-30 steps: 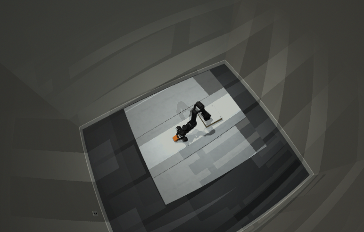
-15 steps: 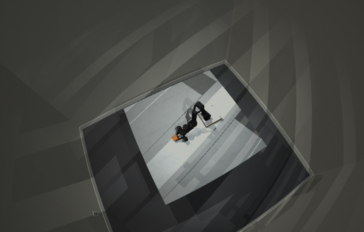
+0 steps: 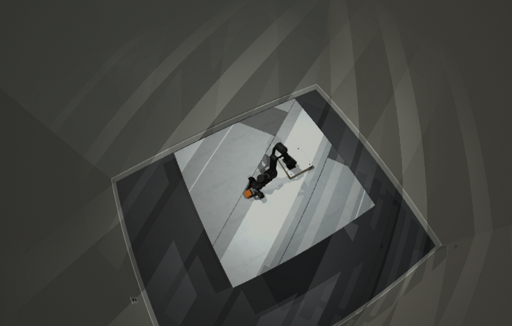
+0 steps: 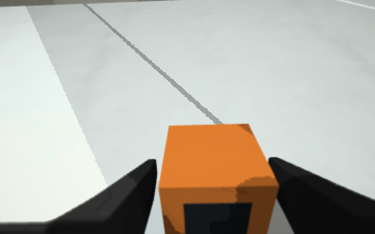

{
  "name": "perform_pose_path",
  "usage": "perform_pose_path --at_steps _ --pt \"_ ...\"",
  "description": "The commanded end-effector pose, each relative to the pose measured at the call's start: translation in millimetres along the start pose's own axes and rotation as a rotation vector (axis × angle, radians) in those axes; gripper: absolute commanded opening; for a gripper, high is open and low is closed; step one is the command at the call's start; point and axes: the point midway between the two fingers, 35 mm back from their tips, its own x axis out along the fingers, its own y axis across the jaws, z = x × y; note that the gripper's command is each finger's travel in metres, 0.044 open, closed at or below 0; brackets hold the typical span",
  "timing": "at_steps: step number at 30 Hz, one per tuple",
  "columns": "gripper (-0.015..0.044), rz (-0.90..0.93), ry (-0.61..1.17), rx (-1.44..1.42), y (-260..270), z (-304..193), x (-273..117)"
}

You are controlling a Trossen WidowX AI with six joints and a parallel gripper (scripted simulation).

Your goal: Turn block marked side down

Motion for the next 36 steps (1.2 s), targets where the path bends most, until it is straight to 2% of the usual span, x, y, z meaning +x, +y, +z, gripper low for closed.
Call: perform_pose_path --at_steps 1,2,36 --pt "0.042 -0.004 -0.001 -0.004 -0.4 0.0 0.0" --pt "0.044 -0.004 -0.001 -0.004 -0.4 0.0 0.0" --pt "0.044 -0.003 0.006 -0.004 -0.1 0.3 0.6"
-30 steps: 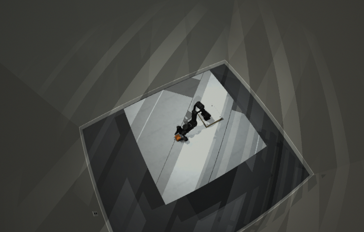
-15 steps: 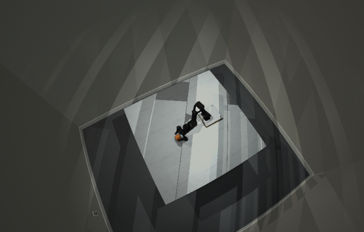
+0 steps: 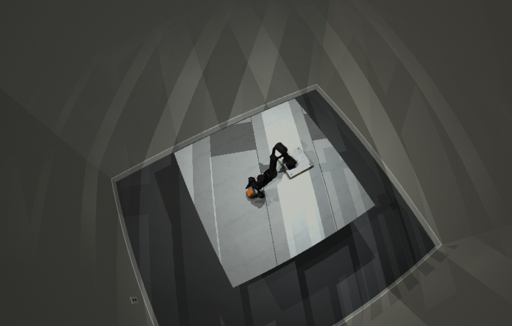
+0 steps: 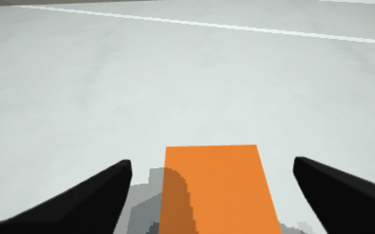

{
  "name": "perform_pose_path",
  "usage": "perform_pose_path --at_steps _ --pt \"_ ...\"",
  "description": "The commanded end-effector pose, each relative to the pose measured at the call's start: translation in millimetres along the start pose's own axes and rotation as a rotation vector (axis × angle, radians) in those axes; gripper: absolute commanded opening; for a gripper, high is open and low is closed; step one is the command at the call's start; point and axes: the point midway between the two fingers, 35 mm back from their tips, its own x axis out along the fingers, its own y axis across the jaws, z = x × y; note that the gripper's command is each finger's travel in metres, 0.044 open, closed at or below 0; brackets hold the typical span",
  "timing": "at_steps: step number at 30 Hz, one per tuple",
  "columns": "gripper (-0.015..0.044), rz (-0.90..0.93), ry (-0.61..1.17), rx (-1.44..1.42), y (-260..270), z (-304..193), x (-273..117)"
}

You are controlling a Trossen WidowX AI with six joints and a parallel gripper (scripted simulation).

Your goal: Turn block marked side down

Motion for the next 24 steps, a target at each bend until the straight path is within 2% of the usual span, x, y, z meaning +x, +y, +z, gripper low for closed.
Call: perform_pose_path --at_steps 1,6,11,13,18,24 --pt "0.044 -0.002 0.023 -0.004 1 2 2" --pt "0.044 0.005 0.21 -0.005 5 17 5" --pt "0.044 0.003 0.407 -0.003 4 38 -18" --pt "0.044 0.005 0.42 0.01 4 56 -27" --pt "0.044 -0.002 0.521 0.0 1 53 -45" --pt "0.044 -0.004 0.545 -0.001 0 54 -50"
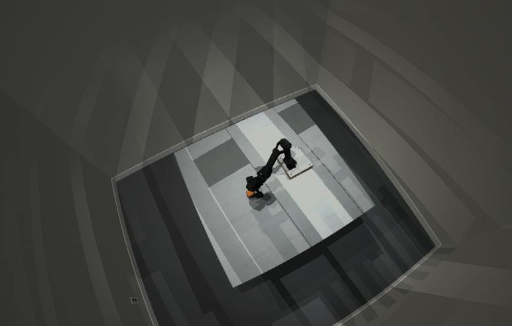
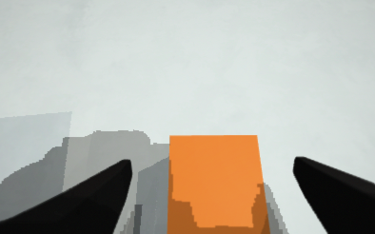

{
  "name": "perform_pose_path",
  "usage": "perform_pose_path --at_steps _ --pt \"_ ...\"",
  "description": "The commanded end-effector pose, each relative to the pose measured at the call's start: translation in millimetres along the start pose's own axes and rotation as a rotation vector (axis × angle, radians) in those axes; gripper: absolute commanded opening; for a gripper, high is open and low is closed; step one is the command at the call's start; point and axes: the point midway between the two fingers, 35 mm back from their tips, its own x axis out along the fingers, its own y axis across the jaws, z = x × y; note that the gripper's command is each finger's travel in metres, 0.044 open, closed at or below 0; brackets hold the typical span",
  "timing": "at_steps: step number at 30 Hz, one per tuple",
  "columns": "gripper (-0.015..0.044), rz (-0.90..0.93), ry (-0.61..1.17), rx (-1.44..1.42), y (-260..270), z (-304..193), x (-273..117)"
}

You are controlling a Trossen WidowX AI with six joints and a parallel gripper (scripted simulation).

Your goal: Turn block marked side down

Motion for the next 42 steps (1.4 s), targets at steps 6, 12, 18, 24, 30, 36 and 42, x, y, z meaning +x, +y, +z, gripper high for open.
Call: perform_pose_path --at_steps 6,12,18,24,30,36,42 --pt "0.044 0.011 0.163 0.02 -4 18 -54" --pt "0.044 0.011 0.163 0.02 -4 18 -54" --pt "0.044 0.011 0.237 0.016 -3 27 -52" --pt "0.044 0.013 0.418 0.011 -2 45 -48" --pt "0.044 0.015 0.6 0.013 -3 57 -49" --pt "0.044 0.016 0.676 0.017 -4 60 -50" --pt "0.044 0.016 0.676 0.017 -4 60 -50"
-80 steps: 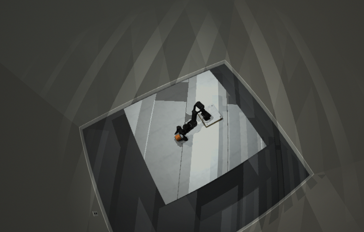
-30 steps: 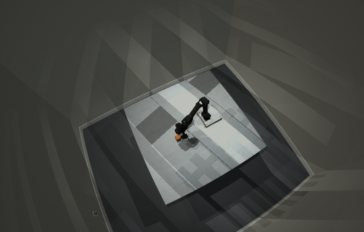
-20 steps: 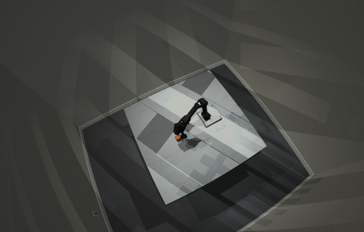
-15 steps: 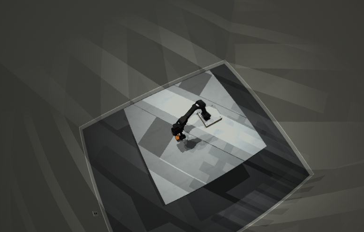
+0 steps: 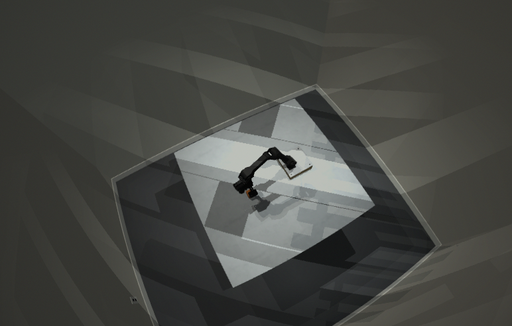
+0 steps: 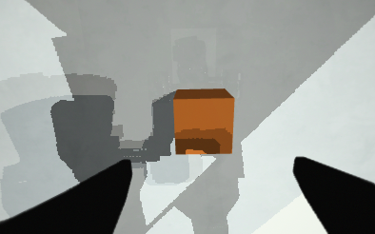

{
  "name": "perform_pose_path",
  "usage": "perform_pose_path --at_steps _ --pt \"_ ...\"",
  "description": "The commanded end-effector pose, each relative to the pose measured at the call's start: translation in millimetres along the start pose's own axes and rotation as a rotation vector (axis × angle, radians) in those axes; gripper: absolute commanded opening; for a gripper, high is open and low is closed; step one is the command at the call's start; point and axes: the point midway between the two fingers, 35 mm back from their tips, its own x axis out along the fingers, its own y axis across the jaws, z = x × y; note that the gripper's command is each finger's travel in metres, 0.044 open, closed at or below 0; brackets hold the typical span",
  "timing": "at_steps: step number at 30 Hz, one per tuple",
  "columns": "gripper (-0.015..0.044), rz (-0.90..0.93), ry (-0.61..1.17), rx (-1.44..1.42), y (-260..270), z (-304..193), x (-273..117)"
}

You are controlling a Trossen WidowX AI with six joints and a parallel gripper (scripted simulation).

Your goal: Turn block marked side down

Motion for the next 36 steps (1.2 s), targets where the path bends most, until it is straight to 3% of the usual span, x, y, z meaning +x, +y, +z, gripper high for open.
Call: perform_pose_path --at_steps 1,5,36 --pt "0.044 0.005 0.019 0.007 0 1 0" --pt "0.044 0.005 0.019 0.007 0 0 32" --pt "0.044 0.005 0.019 0.007 0 -1 77"
